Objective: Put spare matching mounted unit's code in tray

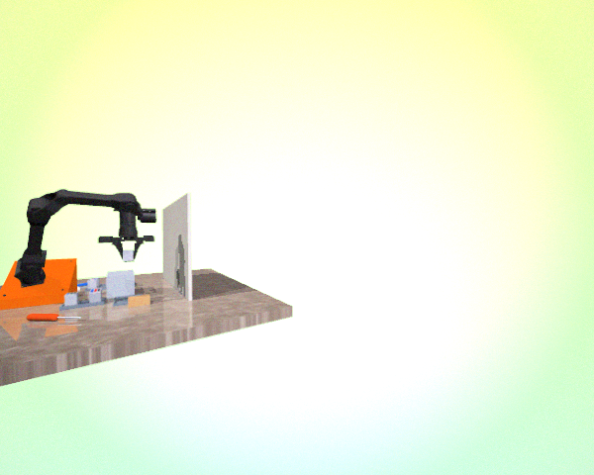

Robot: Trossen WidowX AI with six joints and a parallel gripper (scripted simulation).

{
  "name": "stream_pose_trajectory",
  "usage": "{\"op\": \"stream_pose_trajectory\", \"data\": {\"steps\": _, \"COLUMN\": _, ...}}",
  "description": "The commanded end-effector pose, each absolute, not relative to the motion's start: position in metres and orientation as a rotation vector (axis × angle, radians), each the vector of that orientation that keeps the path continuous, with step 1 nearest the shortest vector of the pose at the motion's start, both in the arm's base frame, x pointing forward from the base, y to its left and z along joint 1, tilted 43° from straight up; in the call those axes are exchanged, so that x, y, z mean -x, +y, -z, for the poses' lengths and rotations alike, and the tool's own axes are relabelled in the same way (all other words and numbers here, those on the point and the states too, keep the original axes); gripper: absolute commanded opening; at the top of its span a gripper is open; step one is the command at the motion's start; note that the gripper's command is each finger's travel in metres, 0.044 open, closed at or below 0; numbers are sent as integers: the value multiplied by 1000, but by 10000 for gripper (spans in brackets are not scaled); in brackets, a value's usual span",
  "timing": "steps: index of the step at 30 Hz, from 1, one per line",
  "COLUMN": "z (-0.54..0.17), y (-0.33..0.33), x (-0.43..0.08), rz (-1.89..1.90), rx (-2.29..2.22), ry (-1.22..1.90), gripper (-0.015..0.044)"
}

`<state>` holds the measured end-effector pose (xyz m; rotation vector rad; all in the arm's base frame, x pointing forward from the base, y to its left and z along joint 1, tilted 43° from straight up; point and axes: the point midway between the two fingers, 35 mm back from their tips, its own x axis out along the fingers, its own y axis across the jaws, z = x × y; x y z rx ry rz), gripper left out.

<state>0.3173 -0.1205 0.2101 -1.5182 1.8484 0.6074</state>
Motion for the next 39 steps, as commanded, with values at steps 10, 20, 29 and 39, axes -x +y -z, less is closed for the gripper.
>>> {"op": "stream_pose_trajectory", "data": {"steps": 10, "z": -201, "y": -127, "x": -316, "rz": -624, "rx": 1525, "ry": 1858, "gripper": 0}}
{"op": "stream_pose_trajectory", "data": {"steps": 20, "z": -195, "y": -133, "x": -317, "rz": -625, "rx": 1524, "ry": 1857, "gripper": 0}}
{"op": "stream_pose_trajectory", "data": {"steps": 29, "z": -189, "y": -138, "x": -317, "rz": -625, "rx": 1523, "ry": 1856, "gripper": 0}}
{"op": "stream_pose_trajectory", "data": {"steps": 39, "z": -183, "y": -143, "x": -318, "rz": -626, "rx": 1522, "ry": 1855, "gripper": 0}}
